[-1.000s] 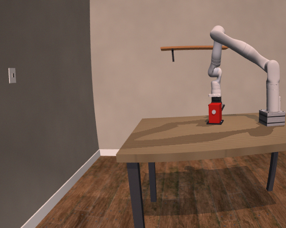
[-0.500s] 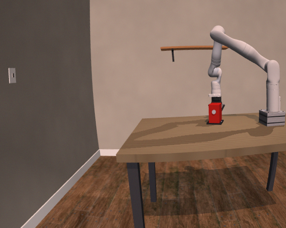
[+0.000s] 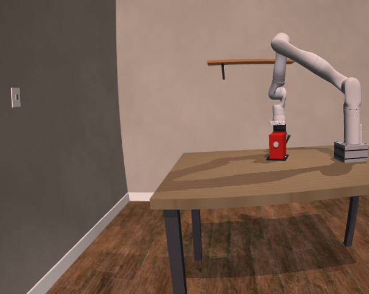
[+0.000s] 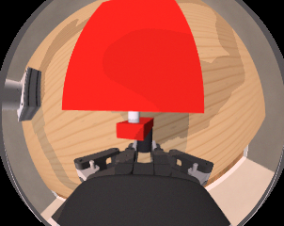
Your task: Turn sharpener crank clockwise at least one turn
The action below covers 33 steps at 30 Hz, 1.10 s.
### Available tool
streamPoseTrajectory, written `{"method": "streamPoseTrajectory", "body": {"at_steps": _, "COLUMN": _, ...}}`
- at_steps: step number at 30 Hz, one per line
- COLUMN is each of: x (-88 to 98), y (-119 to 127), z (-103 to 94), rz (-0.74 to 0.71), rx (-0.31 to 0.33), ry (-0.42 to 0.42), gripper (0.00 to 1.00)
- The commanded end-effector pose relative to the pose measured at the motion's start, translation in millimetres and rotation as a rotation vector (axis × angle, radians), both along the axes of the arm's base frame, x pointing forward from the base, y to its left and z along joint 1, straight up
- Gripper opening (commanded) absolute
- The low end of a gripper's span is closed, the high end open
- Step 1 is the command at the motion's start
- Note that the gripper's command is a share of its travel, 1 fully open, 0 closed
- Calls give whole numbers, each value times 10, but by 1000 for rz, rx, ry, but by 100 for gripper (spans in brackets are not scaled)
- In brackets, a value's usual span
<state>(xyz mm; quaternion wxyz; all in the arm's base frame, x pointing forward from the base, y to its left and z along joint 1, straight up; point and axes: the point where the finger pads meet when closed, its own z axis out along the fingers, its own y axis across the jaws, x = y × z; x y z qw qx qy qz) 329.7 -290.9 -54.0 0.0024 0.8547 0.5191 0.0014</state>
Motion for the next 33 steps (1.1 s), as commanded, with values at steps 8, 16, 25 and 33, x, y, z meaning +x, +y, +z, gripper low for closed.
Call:
{"method": "streamPoseTrajectory", "body": {"at_steps": 8, "x": -64, "y": 32, "z": -5, "rz": -1, "rx": 1, "ry": 1, "gripper": 0}}
{"method": "streamPoseTrajectory", "body": {"at_steps": 16, "x": -179, "y": 92, "z": 4, "rz": -1, "rx": 1, "ry": 1, "gripper": 0}}
{"method": "streamPoseTrajectory", "body": {"at_steps": 25, "x": -310, "y": 160, "z": 56, "rz": -1, "rx": 1, "ry": 1, "gripper": 0}}
{"method": "streamPoseTrajectory", "body": {"at_steps": 33, "x": -451, "y": 234, "z": 181, "rz": -1, "rx": 1, "ry": 1, "gripper": 0}}
